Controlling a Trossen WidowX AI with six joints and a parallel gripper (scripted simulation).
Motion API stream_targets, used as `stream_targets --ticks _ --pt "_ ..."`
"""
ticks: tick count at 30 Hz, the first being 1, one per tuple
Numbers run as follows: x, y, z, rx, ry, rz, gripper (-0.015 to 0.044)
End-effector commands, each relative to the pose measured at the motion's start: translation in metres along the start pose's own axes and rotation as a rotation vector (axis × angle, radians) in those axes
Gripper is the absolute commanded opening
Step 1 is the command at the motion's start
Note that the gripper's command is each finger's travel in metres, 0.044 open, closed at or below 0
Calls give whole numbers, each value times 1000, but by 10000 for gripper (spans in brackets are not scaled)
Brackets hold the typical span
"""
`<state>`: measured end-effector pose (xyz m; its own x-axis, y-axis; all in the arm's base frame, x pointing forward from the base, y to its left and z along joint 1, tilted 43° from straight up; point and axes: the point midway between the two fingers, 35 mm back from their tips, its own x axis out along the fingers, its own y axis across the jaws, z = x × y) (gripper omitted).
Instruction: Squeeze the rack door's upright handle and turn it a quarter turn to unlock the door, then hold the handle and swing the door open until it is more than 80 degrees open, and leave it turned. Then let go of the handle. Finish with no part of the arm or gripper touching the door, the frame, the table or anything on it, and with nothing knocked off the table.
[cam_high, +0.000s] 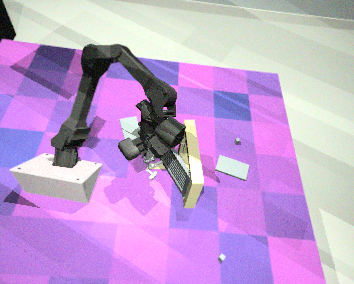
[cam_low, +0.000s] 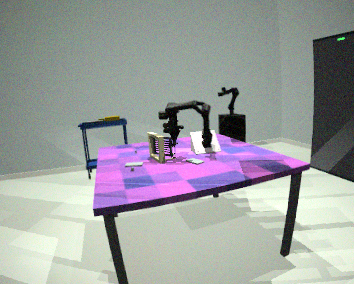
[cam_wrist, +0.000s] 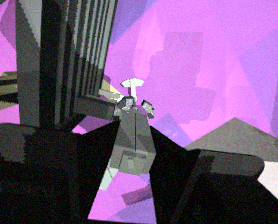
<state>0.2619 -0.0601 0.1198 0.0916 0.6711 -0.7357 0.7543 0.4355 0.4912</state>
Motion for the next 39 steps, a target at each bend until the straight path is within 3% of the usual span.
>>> stream_targets --ticks 1,39 --pt "0 -3 3 -78 -8 6 22" --pt "0 -79 45 -627 -11 0 22"
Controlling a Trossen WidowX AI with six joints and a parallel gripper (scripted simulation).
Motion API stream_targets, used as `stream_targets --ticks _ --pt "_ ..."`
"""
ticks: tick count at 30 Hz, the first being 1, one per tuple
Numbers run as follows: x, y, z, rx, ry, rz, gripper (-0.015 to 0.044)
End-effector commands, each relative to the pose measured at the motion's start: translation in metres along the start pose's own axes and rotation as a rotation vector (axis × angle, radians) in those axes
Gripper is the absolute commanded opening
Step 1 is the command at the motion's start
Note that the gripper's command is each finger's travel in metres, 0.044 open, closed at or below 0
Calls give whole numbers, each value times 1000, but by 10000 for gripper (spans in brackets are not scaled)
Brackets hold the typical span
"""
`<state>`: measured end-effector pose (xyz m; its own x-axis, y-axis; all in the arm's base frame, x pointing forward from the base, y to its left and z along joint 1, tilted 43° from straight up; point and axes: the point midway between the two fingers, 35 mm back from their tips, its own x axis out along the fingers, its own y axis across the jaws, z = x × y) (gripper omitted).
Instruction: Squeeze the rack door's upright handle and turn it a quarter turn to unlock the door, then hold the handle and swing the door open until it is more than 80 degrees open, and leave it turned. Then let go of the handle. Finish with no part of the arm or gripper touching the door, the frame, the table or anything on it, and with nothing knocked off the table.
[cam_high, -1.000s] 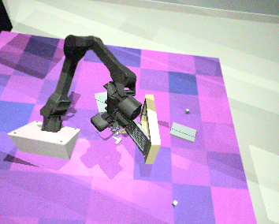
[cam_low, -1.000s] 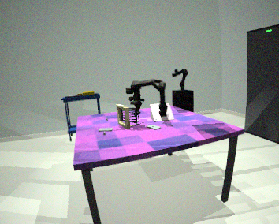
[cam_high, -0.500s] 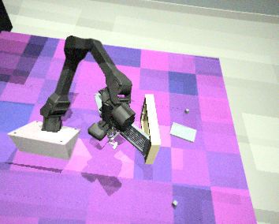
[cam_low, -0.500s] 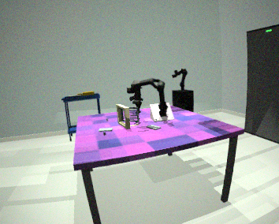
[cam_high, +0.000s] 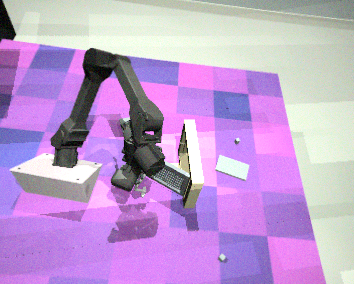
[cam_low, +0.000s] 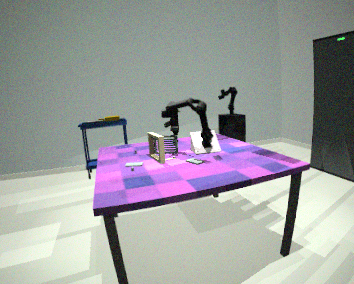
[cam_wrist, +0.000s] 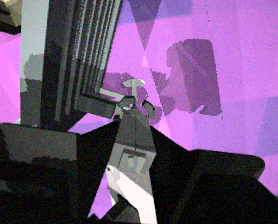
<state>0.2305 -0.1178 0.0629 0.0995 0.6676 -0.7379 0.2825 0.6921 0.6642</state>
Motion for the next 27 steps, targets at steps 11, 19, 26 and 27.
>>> stream_targets --ticks 11,19,26,27 --pt "0 -32 11 -235 -2 -3 22" --pt "-1 -51 20 -366 -2 -4 22" --pt "-1 -67 30 -480 -2 -5 22" --pt "-1 -69 32 -496 -3 -6 22"
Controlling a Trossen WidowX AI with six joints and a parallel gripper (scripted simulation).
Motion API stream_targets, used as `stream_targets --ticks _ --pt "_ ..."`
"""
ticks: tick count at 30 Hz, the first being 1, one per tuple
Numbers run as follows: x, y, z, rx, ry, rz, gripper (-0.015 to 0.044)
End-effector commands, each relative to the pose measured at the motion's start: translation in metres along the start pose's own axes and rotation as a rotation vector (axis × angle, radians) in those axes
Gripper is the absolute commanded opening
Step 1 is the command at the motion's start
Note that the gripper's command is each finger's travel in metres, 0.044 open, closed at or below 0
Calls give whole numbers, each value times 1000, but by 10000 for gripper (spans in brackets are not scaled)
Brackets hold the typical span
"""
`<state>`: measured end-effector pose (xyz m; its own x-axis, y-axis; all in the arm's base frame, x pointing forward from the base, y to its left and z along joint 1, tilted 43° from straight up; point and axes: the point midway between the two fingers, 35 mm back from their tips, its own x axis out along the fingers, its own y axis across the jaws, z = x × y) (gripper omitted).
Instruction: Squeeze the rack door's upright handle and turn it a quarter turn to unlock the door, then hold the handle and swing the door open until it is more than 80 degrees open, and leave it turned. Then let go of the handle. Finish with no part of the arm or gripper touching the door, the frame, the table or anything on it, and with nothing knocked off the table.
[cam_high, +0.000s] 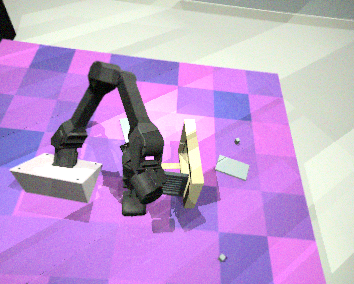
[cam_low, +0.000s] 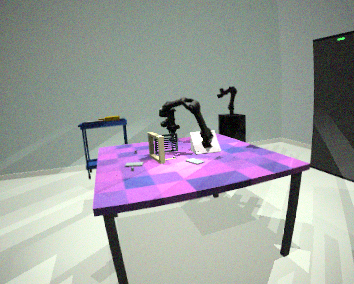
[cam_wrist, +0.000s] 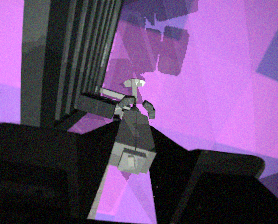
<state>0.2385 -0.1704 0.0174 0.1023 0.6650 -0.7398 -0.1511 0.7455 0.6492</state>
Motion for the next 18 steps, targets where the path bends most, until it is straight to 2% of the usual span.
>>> stream_targets --ticks 1,8,18 --pt "0 -8 3 -71 1 -2 22" --pt "0 -25 7 -174 1 -3 22" --pt "0 -25 7 -177 1 -4 22"
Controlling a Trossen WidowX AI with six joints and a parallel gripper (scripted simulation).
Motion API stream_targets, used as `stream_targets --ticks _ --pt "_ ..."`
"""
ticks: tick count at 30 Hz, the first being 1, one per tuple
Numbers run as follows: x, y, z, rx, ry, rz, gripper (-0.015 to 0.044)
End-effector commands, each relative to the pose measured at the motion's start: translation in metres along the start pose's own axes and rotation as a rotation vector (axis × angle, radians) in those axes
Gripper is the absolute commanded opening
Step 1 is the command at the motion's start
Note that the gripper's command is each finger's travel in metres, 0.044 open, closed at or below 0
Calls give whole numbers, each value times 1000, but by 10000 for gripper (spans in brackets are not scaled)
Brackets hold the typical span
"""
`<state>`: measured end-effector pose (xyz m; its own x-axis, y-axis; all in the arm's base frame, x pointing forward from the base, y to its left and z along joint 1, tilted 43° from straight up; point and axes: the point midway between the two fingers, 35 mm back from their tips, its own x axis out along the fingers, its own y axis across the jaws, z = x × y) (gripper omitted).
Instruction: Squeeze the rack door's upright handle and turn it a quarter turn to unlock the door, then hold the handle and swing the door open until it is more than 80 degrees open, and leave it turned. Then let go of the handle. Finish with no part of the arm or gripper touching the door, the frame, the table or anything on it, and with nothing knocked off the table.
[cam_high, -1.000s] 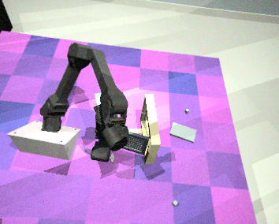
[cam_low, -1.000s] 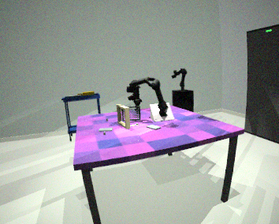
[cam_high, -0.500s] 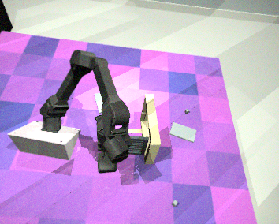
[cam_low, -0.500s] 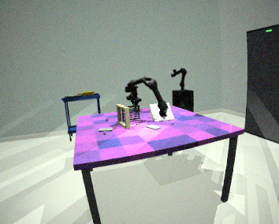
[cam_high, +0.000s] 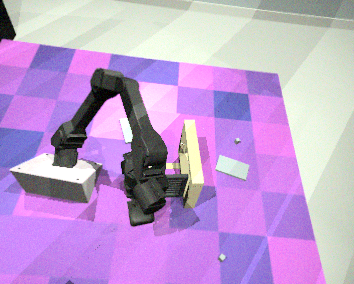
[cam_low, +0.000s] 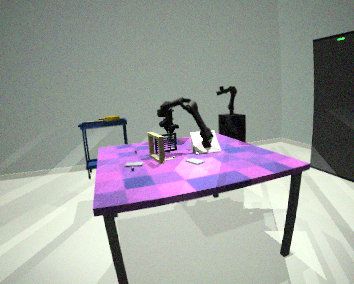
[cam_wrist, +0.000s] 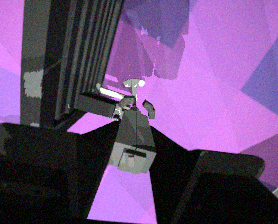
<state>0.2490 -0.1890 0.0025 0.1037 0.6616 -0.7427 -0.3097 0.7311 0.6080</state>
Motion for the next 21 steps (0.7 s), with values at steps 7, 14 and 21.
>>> stream_targets --ticks 7,14,21 --pt "0 0 0 -12 1 1 127" --pt "0 0 0 -12 1 1 294" --pt "-8 -1 0 -10 -1 -2 294"
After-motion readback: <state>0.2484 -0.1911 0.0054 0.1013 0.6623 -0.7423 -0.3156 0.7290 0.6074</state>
